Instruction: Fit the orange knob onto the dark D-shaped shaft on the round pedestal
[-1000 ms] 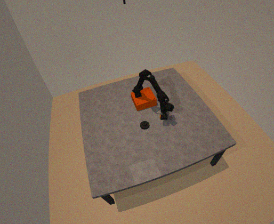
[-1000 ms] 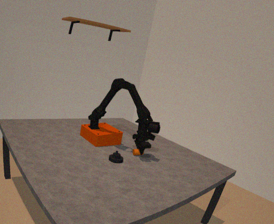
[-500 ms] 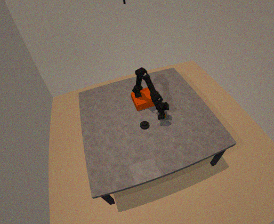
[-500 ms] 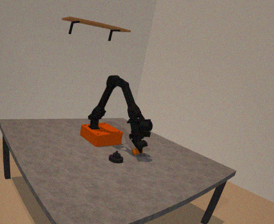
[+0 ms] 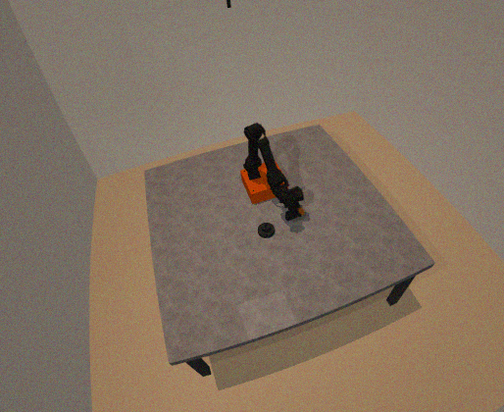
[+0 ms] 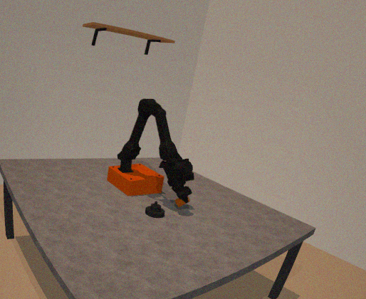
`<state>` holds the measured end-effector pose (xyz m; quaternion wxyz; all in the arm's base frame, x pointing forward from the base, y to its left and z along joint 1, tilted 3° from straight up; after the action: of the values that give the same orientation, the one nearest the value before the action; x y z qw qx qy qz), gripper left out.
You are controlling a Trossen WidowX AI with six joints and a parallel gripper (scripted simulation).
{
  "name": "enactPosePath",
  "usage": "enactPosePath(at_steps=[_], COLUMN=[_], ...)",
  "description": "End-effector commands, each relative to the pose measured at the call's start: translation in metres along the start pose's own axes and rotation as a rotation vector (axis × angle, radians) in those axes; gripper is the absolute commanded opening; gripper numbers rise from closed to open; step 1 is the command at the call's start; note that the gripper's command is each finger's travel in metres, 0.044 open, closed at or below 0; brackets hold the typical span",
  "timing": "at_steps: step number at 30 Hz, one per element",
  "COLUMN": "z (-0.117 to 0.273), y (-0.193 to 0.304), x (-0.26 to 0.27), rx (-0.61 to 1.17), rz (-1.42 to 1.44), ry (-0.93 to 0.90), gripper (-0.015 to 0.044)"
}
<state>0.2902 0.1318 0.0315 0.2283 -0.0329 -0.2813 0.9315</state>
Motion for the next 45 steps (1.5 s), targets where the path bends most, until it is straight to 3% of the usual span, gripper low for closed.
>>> enactPosePath(at_steps=[1,45], z=[0.004,0.003], y=[0.008,0.086], x=[-0.001,-0.016], rx=[-0.073,-0.731], rz=[0.005,0.003], ry=[-0.013,-0.146], gripper=[0.0179,0.0179])
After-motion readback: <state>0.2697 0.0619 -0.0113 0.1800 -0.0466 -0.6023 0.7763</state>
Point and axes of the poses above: the point midway between the two fingers, 35 mm back from their tips, its own z axis back along the fingers, its own x axis across the jaws, y = z × x, the point moved 6 cm from there along z, back along the fingers, and after that the axes turned 11 degrees about -z, right-handed, at the moved point
